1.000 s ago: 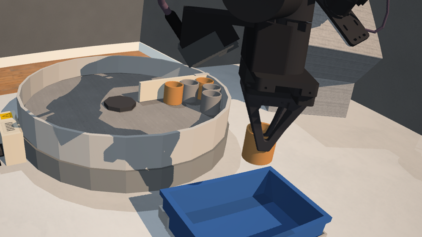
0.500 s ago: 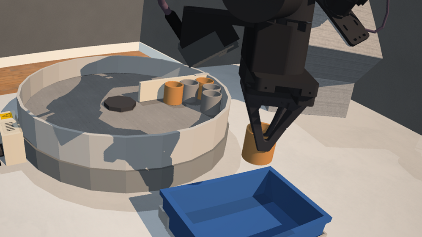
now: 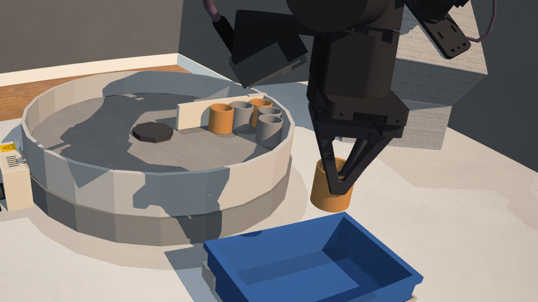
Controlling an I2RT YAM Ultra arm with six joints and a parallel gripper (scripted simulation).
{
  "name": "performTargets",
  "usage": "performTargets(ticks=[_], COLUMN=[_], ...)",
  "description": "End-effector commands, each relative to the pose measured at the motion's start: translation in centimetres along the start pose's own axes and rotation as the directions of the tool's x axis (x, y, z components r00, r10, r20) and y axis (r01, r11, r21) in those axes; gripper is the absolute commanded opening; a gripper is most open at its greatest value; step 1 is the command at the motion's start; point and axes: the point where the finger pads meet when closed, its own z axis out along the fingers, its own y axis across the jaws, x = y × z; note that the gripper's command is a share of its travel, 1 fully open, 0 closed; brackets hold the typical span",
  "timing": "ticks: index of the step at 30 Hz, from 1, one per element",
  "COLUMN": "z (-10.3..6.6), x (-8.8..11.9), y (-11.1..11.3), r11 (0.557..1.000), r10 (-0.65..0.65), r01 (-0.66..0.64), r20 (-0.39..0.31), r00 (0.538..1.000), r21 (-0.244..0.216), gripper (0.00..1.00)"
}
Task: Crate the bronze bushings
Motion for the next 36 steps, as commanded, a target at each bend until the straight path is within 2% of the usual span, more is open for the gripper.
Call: performTargets(ticks=[1, 25, 26, 27, 29, 31, 36], z=[-2.1, -2.0, -1.6, -0.5, 1.4, 1.4, 4.2], x=[-0.5, -0.4, -0.3, -0.4, -0.1, -0.1, 0.0], y=[1.2, 1.2, 1.2, 1.1, -0.5, -0.5, -0.5], r11=[1.000, 1.000, 1.000, 1.000, 1.000, 1.000, 1.000], r10=[-0.005, -0.005, -0.004, -0.011, 0.012, 0.012, 0.012], r01=[0.006, 0.006, 0.005, 0.011, -0.012, -0.012, -0.012], r20=[0.042, 0.040, 0.034, 0.029, 0.005, 0.005, 0.005], r00=[0.999, 0.999, 0.999, 1.000, 1.000, 1.000, 1.000], r21=[-0.025, -0.025, -0.021, -0.022, 0.014, 0.014, 0.014], gripper=[0.00, 0.00, 0.00, 0.00, 0.00, 0.00, 0.00])
